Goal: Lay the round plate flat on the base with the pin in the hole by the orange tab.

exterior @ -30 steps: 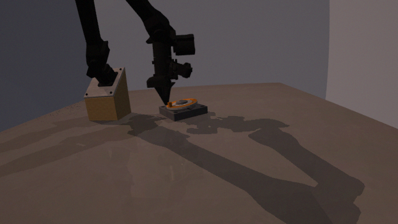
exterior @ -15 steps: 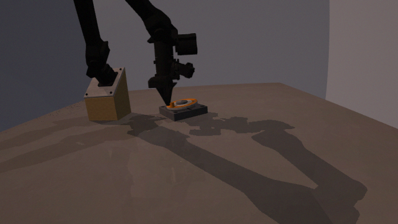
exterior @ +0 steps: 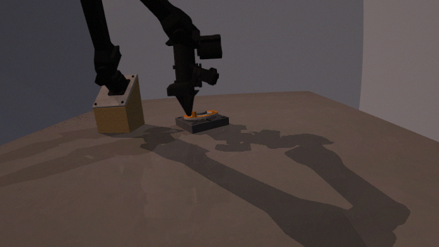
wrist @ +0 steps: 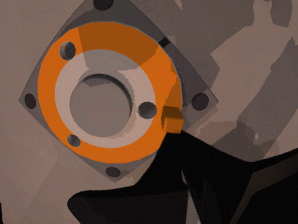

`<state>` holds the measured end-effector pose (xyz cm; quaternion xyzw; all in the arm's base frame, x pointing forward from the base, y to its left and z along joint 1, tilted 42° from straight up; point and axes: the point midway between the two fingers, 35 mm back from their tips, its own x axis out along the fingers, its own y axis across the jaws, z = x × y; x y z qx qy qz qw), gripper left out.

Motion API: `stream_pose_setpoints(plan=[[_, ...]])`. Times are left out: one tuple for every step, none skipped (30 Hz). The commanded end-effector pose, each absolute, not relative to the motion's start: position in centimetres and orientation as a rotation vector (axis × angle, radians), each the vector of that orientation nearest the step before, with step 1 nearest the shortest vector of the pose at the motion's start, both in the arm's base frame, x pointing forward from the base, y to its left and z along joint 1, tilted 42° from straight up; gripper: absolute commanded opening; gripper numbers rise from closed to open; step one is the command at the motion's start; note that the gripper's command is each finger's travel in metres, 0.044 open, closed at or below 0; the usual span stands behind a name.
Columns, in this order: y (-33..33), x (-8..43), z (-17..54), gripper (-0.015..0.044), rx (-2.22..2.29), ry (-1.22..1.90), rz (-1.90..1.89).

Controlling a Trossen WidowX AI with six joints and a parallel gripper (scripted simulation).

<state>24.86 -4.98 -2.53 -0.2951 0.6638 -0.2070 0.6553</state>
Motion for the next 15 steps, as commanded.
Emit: stream_pose_setpoints(plan=[[-5.0, 25.6, -2.1, 0.0, -0.672, 1.493, -0.47], [-5.0, 25.7, -2.0, 0.0, -0.672, 1.493, -0.47], [-5.0, 25.8, -2.0, 0.0, -0.672, 1.493, -0.47], [-5.0, 25.9, -2.0, 0.0, -0.672, 1.493, -0.47], [-5.0, 26.0, -1.9, 0.0, -0.672, 1.493, -0.47], [-5.0, 26.1, -1.9, 0.0, -0.672, 1.493, -0.47], [-4.9, 26.2, -1.9, 0.0, -0.671, 1.493, -0.47], [-4.9, 26.3, -1.9, 0.0, -0.671, 1.493, -0.47], [-4.9, 26.4, -1.8, 0.0, -0.671, 1.493, -0.47], [-4.9, 26.5, -1.8, 0.0, -0.671, 1.493, -0.47], [-4.9, 26.7, -1.8, 0.0, -0.671, 1.493, -0.47], [-4.9, 26.8, -1.8, 0.0, -0.671, 1.493, -0.47], [-4.9, 26.9, -1.8, 0.0, -0.671, 1.493, -0.47], [-4.9, 27.0, -1.8, 0.0, -0.671, 1.493, -0.47], [-4.9, 27.2, -1.8, 0.0, -0.671, 1.493, -0.47]])
